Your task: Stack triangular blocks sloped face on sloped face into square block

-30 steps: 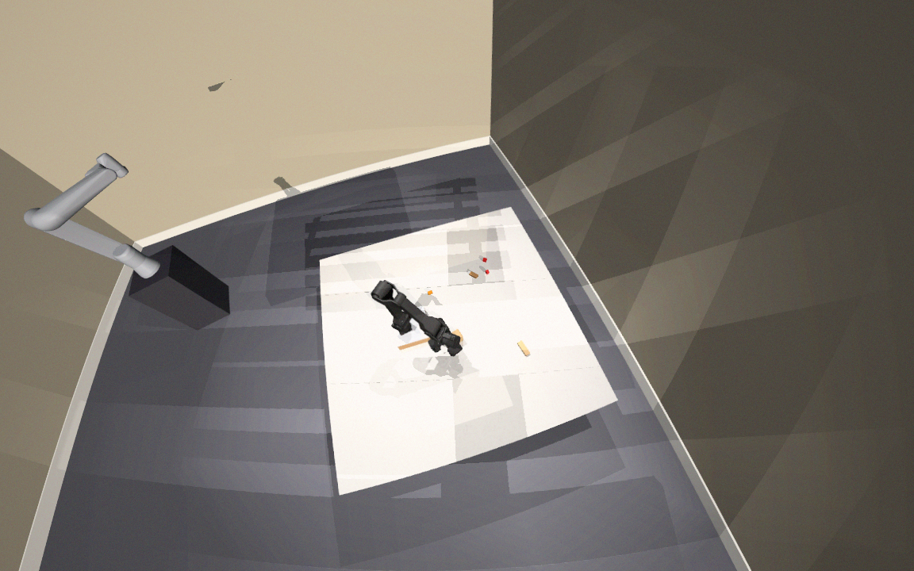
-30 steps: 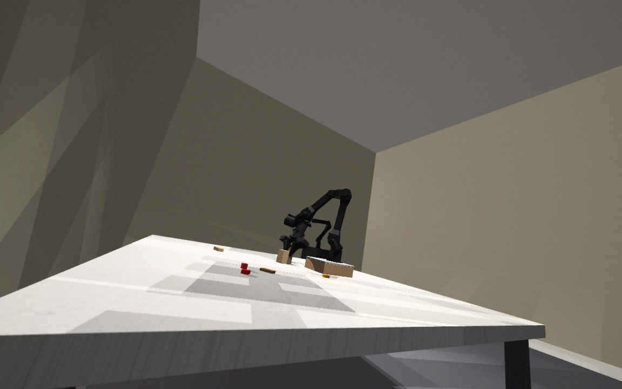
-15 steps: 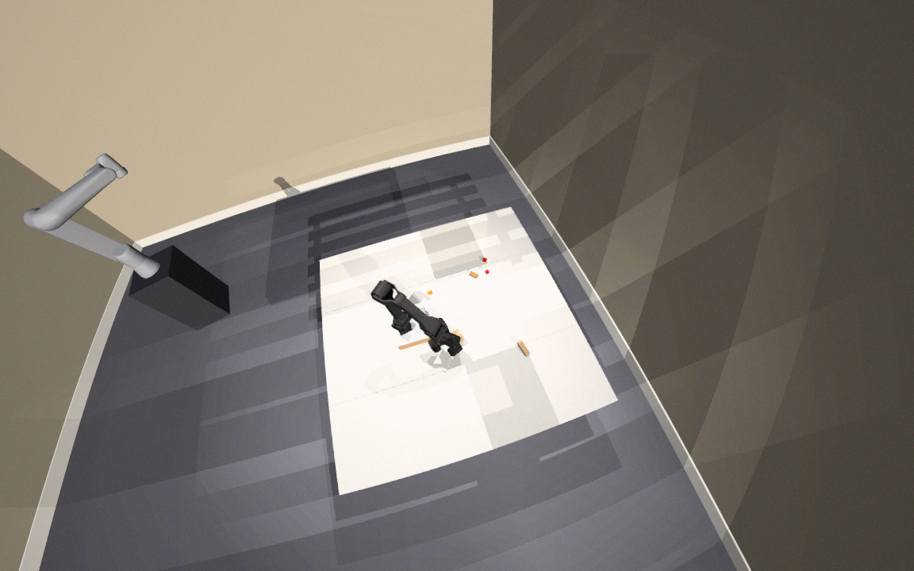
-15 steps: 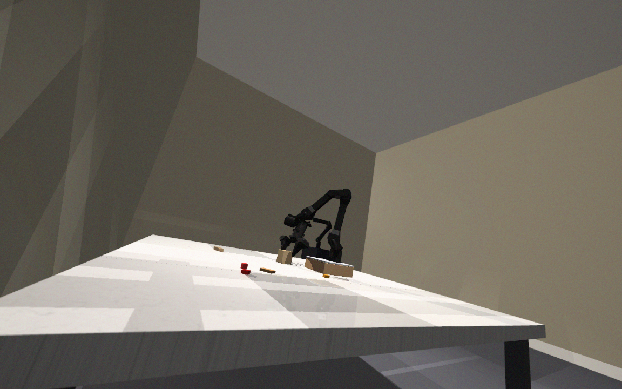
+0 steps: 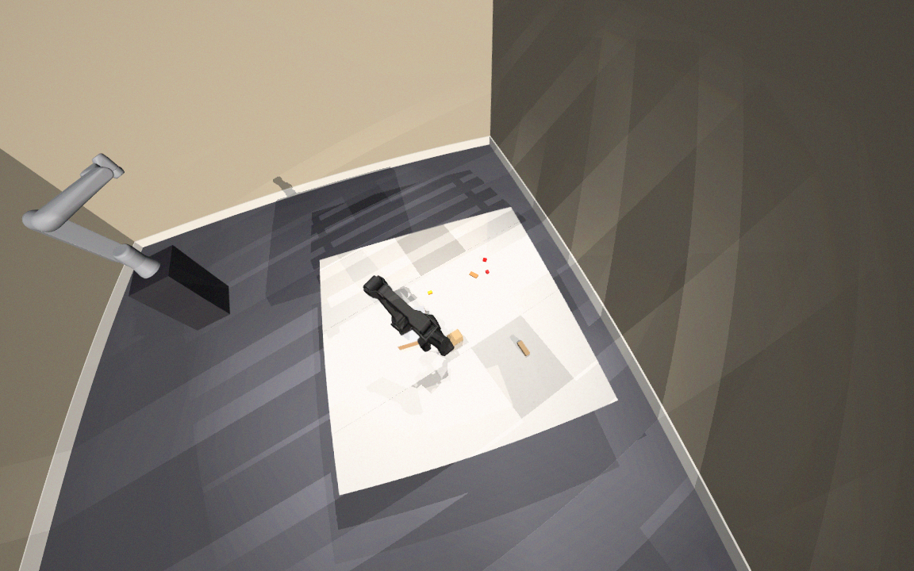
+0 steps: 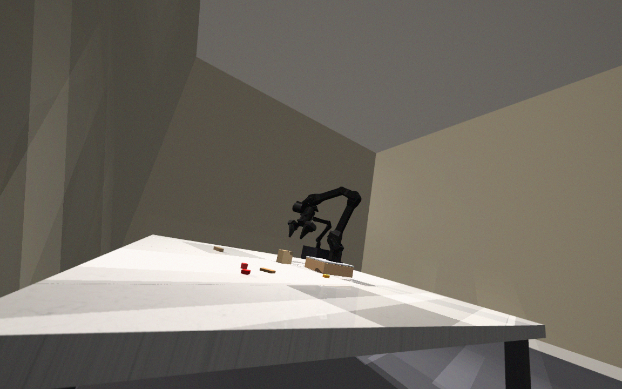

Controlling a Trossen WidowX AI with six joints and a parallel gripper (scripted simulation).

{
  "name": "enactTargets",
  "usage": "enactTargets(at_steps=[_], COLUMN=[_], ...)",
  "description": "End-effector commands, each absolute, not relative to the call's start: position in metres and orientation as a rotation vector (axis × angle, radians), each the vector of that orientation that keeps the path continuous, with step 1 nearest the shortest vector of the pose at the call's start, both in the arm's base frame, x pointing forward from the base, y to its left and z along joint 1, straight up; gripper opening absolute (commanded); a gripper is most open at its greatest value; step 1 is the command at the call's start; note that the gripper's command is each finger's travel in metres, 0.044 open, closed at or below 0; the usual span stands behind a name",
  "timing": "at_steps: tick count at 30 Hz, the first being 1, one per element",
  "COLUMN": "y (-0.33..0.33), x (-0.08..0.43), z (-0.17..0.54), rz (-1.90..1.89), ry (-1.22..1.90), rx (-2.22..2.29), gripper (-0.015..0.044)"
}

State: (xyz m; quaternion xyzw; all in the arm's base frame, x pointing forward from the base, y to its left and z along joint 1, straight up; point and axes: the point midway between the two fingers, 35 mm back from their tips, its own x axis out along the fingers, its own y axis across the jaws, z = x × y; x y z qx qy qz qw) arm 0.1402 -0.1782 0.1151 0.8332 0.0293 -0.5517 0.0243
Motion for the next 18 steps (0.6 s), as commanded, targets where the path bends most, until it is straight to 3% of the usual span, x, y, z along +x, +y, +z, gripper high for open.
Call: enactTargets(at_steps=[1, 18], y=[-0.1735, -0.1776], x=[0.1365, 0.1391], z=[0.1211, 0.1183], rz=[-1.708, -1.705], ry=[0.112, 0.09], rx=[2.581, 2.577], gripper=[0.044, 0.044])
